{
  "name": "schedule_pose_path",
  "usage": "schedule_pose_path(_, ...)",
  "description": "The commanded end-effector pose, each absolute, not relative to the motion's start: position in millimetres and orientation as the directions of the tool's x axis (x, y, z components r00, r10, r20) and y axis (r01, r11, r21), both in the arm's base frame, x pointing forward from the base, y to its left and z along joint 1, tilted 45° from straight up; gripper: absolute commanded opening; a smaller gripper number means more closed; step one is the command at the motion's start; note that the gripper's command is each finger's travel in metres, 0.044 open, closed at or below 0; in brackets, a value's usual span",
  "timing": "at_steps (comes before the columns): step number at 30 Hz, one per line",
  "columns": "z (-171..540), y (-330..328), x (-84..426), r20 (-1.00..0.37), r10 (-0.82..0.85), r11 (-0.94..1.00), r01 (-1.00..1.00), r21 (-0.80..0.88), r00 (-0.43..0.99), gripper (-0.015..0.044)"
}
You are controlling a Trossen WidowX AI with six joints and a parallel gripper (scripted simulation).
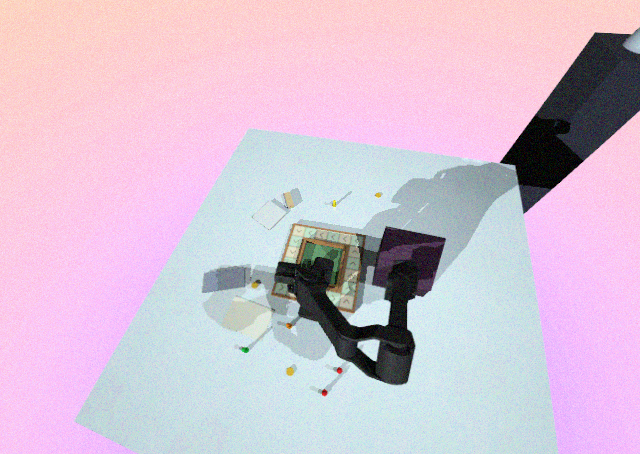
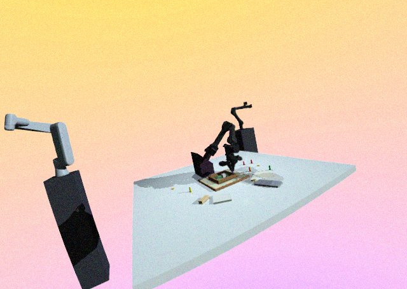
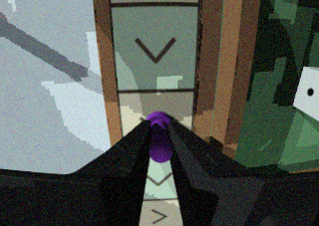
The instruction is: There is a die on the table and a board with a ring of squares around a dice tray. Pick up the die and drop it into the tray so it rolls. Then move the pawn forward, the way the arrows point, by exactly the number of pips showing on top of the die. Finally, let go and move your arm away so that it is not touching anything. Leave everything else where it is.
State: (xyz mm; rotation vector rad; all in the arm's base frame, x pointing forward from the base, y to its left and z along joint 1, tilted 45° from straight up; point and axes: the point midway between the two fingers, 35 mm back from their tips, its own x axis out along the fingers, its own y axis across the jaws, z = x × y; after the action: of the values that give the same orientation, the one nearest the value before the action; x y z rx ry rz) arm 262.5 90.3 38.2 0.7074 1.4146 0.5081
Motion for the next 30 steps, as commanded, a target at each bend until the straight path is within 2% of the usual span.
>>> schedule_pose_path(1, 40, 89, 262, -0.705, 0.702, 0.698, 0.098, 0.709, 0.104, 0.0000)
schedule_pose_path(22, 123, 3, 253, -0.709, 0.698, 0.702, 0.099, 0.705, 0.102, 0.0000)
schedule_pose_path(30, 122, 9, 244, -0.708, 0.698, 0.701, 0.100, 0.706, 0.102, 0.0000)
